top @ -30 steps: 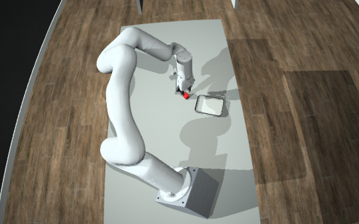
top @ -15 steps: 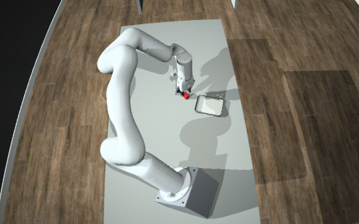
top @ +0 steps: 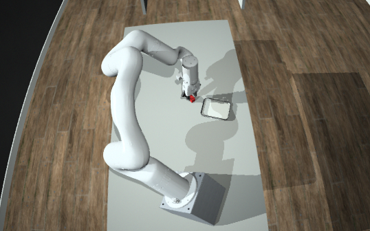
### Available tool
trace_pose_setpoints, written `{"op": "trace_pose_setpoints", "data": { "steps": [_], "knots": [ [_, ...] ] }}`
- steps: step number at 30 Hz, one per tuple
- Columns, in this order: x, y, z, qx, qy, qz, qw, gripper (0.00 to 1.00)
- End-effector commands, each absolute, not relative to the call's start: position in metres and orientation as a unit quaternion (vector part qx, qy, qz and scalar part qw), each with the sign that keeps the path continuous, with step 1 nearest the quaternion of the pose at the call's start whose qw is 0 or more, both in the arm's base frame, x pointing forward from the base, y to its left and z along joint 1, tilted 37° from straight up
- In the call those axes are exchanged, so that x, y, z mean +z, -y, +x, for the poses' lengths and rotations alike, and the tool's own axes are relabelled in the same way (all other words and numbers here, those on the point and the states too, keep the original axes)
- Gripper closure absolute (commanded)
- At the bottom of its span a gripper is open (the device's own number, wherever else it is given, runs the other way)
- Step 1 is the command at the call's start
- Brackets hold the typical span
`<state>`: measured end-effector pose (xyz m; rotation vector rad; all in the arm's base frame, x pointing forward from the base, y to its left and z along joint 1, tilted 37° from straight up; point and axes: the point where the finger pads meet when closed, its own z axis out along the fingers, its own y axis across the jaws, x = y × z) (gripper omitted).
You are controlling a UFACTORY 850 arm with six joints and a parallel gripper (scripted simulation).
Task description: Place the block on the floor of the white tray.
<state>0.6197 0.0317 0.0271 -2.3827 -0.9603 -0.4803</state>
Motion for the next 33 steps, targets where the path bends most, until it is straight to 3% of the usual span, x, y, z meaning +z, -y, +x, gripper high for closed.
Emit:
{"op": "trace_pose_setpoints", "data": {
  "steps": [1,33],
  "knots": [
    [0.026,-0.032,0.621,-0.178,0.355,-0.880,0.261,0.51],
    [0.014,-0.041,0.623,-0.178,0.355,-0.880,0.261,0.51]
  ]
}}
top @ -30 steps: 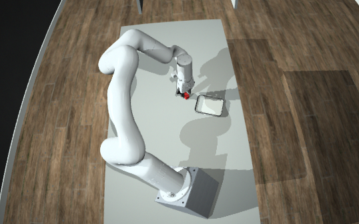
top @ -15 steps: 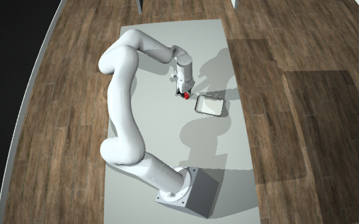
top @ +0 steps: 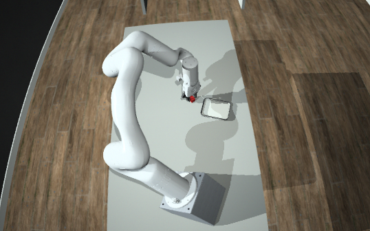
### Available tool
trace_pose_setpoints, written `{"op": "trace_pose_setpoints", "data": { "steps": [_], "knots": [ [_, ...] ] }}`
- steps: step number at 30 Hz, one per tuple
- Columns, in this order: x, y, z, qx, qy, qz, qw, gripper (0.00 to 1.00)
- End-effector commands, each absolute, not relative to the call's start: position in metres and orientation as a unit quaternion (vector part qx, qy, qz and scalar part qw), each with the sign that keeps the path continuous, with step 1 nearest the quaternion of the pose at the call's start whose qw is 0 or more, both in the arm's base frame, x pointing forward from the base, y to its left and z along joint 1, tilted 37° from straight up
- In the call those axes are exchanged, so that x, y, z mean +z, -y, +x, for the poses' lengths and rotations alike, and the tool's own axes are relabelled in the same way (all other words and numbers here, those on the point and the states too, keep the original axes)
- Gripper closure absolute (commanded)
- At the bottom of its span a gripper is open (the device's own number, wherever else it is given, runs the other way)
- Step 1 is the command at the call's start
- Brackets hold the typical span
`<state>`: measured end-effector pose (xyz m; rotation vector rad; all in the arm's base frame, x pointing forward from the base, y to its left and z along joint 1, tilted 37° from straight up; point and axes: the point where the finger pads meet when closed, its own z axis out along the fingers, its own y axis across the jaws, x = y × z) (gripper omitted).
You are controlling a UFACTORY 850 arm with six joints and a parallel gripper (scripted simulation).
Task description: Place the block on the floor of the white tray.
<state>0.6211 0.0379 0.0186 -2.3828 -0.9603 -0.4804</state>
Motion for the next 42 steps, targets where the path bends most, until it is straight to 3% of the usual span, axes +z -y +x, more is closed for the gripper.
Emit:
{"op": "trace_pose_setpoints", "data": {
  "steps": [1,22,23,42],
  "knots": [
    [0.0124,-0.0424,0.6229,-0.178,0.355,-0.880,0.261,0.51],
    [0.0050,-0.0478,0.6241,-0.178,0.355,-0.880,0.261,0.51],
    [0.0050,-0.0478,0.6241,-0.178,0.355,-0.880,0.261,1.00],
    [0.0050,-0.0478,0.6241,-0.178,0.355,-0.880,0.261,1.00]
  ]
}}
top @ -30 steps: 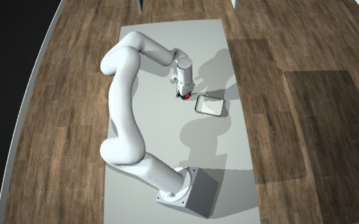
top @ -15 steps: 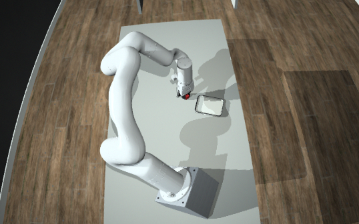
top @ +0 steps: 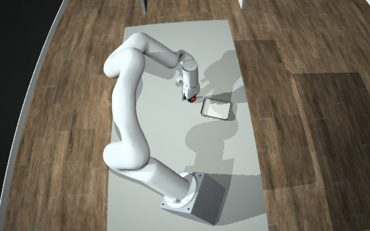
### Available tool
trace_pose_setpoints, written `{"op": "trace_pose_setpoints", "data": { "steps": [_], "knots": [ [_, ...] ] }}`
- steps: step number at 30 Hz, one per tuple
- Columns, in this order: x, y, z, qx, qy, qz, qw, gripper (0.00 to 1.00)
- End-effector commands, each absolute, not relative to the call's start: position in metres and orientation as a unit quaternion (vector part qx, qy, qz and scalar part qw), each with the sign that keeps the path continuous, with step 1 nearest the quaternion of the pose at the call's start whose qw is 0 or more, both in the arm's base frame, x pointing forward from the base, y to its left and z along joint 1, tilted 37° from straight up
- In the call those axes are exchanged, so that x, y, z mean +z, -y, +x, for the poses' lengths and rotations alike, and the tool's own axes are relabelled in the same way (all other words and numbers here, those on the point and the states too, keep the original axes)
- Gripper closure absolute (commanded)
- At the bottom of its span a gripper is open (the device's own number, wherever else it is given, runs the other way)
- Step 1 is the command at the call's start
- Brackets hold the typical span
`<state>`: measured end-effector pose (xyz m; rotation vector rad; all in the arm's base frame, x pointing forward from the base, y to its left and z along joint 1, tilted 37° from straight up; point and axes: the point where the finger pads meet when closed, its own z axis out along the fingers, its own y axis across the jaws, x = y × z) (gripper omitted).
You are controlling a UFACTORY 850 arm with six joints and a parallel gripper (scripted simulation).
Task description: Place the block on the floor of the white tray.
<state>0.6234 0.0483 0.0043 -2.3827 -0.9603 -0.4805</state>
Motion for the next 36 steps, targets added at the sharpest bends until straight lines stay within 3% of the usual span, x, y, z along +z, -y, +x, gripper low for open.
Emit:
{"op": "trace_pose_setpoints", "data": {
  "steps": [1,36],
  "knots": [
    [0.005,-0.048,0.624,-0.178,0.355,-0.880,0.261,1.00],
    [0.030,-0.030,0.620,-0.178,0.355,-0.880,0.261,1.00]
  ]
}}
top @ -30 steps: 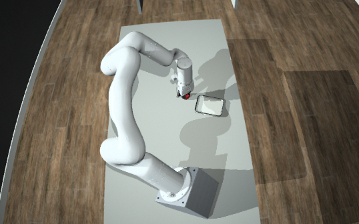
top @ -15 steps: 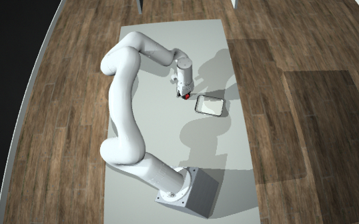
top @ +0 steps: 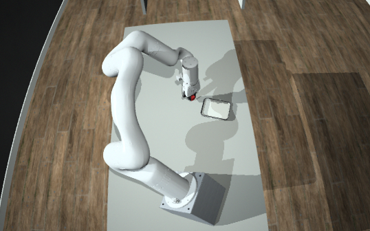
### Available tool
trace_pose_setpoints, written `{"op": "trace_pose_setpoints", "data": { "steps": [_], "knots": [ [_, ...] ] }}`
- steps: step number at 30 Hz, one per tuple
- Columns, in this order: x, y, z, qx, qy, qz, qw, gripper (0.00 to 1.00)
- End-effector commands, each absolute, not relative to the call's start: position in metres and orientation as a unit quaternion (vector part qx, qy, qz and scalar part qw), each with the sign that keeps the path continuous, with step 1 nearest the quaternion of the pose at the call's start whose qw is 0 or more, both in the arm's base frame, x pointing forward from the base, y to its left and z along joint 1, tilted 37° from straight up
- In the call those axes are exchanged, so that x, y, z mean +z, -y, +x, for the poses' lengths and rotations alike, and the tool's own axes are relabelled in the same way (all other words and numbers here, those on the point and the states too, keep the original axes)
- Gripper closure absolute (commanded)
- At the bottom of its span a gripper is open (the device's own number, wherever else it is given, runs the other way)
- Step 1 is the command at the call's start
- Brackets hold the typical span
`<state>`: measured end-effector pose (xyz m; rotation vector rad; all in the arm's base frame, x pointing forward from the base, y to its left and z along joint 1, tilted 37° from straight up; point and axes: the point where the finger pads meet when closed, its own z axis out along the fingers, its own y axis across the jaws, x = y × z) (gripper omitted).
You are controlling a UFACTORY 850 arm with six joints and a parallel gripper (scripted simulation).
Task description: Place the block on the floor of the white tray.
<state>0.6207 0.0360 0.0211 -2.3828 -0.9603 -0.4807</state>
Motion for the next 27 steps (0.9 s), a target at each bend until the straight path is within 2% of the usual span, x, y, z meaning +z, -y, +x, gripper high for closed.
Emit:
{"op": "trace_pose_setpoints", "data": {
  "steps": [1,27],
  "knots": [
    [0.032,-0.028,0.620,-0.178,0.355,-0.880,0.261,1.00],
    [0.046,-0.018,0.617,-0.178,0.355,-0.880,0.261,1.00]
  ]
}}
